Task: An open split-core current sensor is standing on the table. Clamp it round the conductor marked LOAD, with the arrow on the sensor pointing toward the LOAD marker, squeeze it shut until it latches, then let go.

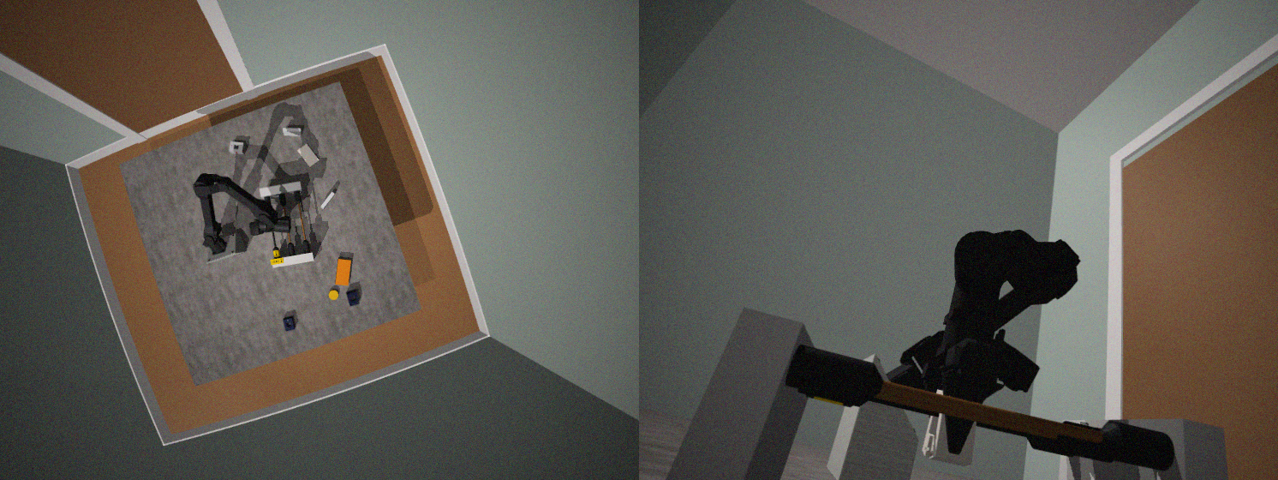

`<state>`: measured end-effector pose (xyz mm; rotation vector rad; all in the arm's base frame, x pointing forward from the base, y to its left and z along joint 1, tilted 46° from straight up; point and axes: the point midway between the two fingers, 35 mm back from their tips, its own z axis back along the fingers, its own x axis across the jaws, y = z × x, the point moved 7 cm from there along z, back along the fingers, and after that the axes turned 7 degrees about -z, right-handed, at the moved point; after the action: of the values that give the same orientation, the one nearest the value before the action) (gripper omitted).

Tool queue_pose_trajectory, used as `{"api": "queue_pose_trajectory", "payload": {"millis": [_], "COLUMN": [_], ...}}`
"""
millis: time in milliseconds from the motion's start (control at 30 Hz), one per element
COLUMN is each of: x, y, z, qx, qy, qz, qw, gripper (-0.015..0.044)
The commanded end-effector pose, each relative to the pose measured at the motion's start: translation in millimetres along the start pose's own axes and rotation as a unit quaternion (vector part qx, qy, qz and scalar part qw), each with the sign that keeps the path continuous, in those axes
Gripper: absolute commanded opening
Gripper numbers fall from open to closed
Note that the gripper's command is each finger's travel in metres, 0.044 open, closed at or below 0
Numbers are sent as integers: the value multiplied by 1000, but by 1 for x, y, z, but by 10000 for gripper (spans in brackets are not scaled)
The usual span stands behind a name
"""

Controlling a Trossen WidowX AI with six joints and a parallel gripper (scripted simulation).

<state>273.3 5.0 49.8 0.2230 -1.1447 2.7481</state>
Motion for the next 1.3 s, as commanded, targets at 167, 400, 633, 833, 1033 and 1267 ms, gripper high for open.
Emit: {"api": "queue_pose_trajectory", "payload": {"millis": [167,400,633,833,1033,1267], "x": [0,0,1,1,1,1], "y": [0,0,0,1,-1,-1], "z": [1,0,9,14,11,11], "qx": [0,0,-2,-3,-2,-2], "qy": [1,0,4,7,5,5], "qz": [1,0,-1,-1,2,2], "qw": [1000,1000,1000,1000,1000,1000], "gripper": [0,0,0,0,0,0]}}
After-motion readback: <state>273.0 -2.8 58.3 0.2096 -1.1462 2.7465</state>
